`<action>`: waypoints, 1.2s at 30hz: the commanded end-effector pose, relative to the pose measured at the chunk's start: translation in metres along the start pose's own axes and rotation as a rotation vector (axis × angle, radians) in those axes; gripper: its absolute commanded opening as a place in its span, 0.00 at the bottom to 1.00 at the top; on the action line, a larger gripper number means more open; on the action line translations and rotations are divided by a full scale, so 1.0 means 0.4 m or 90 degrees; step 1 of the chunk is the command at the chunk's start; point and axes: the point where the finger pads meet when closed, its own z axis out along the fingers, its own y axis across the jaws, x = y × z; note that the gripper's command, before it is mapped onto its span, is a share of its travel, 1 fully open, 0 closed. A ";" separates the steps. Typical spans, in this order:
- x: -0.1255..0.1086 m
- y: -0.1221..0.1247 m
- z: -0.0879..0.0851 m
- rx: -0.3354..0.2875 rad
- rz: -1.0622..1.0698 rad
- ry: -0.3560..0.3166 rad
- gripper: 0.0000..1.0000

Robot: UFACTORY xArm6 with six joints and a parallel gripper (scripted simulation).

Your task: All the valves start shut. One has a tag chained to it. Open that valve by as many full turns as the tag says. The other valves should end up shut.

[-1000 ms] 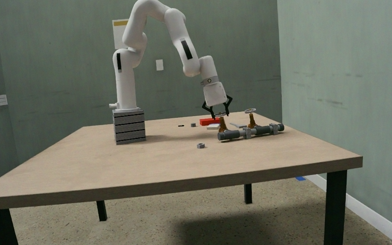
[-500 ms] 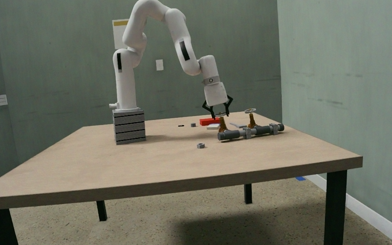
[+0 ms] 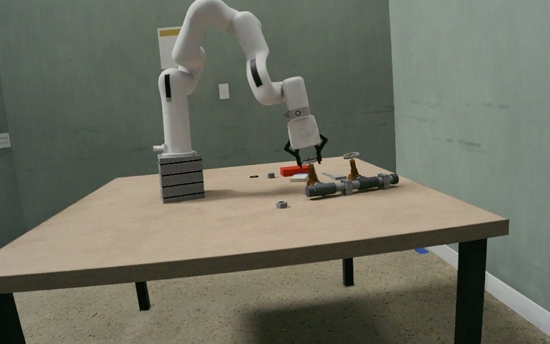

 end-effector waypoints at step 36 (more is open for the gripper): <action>-0.003 0.004 -0.003 -0.008 -0.003 0.030 1.00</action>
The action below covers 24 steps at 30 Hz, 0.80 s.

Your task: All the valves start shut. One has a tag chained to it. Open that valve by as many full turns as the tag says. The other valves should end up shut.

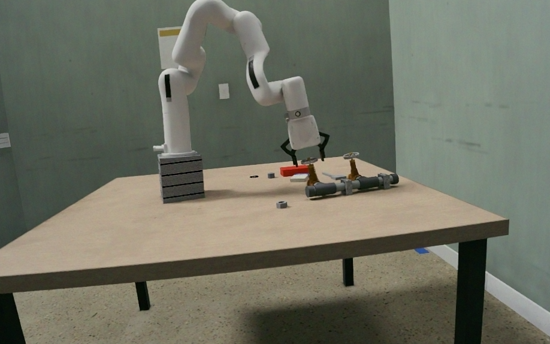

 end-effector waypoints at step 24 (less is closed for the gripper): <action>-0.001 0.004 -0.003 -0.002 0.278 0.000 1.00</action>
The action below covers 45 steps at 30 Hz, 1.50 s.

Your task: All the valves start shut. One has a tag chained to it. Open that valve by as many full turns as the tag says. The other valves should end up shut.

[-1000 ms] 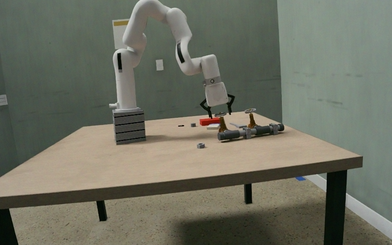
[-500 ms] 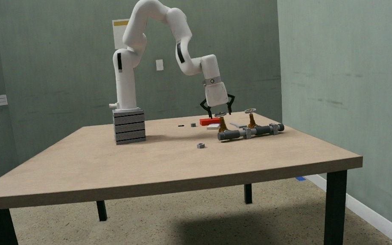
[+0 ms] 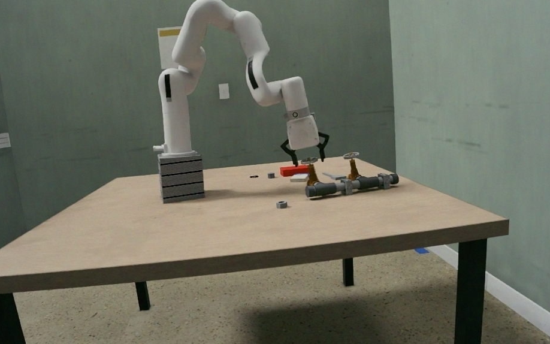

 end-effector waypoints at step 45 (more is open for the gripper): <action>0.000 0.004 -0.003 -0.023 1.214 0.062 1.00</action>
